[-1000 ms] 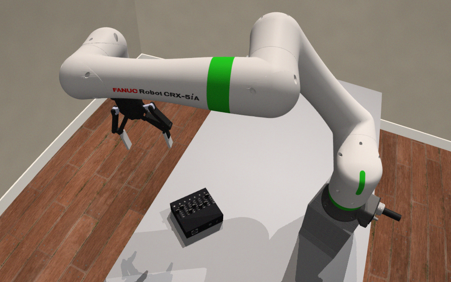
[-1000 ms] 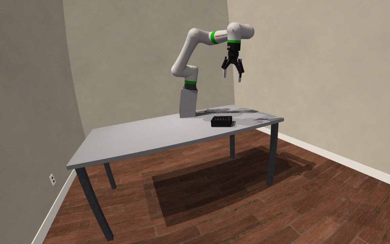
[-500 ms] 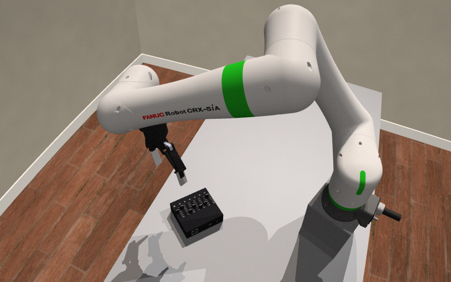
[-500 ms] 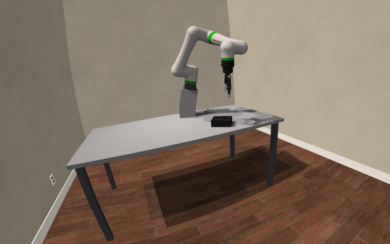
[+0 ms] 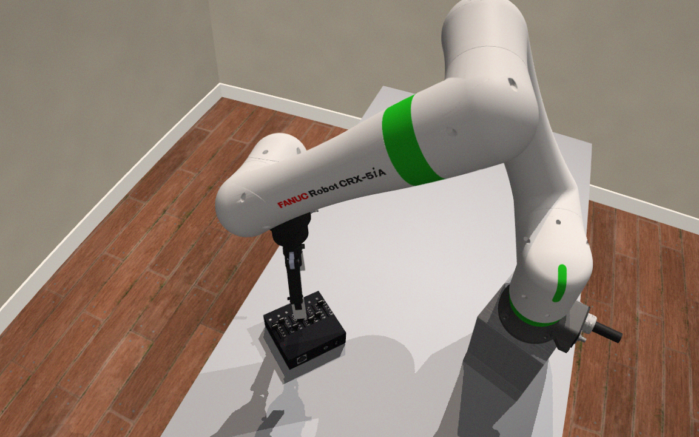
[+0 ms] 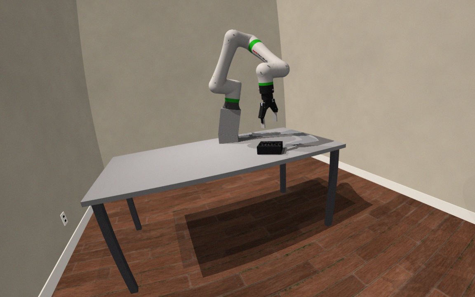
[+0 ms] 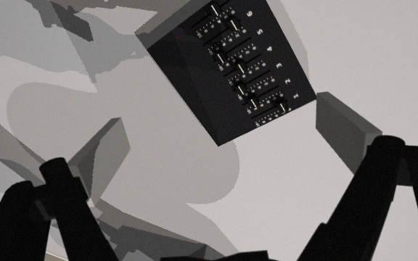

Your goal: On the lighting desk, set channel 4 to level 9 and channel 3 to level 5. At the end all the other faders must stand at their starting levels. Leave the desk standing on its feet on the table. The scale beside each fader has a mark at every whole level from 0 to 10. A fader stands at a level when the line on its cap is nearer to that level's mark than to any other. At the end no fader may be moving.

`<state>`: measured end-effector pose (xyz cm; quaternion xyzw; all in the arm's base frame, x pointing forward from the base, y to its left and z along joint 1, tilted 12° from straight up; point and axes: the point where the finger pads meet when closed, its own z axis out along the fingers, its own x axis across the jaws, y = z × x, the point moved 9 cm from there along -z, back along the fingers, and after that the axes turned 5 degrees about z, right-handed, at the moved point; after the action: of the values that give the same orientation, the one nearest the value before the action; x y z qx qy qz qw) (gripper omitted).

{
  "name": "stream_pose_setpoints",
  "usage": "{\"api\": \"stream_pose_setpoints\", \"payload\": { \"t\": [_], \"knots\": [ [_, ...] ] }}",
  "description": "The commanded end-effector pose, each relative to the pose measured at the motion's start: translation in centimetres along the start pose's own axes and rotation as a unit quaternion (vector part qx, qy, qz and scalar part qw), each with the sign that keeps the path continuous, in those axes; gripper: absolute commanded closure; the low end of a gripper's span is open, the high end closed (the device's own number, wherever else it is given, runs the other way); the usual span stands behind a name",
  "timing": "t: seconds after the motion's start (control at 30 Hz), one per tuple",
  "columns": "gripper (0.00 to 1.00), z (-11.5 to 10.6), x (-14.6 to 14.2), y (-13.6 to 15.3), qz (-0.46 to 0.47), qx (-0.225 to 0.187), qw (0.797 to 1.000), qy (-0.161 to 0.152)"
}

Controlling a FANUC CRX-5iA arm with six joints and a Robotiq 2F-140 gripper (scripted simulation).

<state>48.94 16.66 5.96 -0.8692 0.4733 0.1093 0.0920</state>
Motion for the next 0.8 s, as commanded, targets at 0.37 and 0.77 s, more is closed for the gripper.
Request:
{"api": "stream_pose_setpoints", "payload": {
  "t": [0.37,0.77],
  "knots": [
    [0.0,0.7,-1.3,1.3,0.226,0.056,0.971,0.056],
    [0.0,7.2,-1.4,3.5,0.455,0.067,0.887,0.037]
  ]
}}
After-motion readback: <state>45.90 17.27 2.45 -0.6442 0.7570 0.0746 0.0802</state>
